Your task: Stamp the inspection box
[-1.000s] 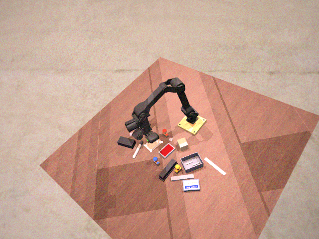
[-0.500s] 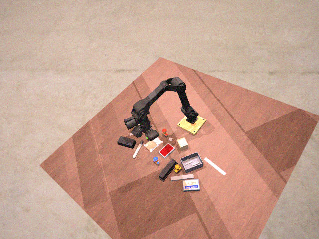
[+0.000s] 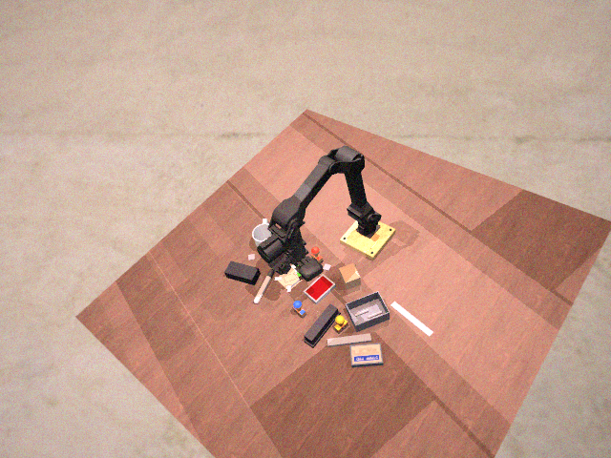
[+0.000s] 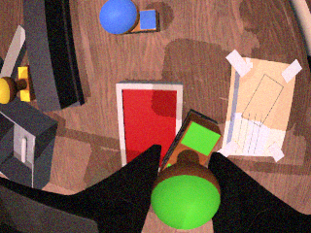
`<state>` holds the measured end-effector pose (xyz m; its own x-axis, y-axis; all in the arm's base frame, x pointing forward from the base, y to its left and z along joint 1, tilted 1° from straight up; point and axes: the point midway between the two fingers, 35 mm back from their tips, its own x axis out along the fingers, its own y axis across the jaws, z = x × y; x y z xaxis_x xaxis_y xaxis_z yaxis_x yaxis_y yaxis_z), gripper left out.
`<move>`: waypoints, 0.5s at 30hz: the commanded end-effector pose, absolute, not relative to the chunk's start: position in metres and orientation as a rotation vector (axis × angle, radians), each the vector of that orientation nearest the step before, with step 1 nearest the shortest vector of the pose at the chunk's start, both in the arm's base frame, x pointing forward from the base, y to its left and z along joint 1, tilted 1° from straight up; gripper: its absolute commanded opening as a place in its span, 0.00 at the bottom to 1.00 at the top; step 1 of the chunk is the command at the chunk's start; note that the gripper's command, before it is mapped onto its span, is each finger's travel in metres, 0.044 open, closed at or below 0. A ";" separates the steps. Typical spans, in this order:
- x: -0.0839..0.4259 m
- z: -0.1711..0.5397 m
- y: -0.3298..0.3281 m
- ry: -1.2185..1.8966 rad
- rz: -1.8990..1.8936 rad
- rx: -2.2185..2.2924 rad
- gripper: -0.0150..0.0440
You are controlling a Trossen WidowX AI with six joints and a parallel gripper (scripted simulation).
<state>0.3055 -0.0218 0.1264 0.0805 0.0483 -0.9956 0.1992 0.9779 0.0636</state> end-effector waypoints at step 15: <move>0.275 0.125 0.061 1.489 -0.117 0.207 0.25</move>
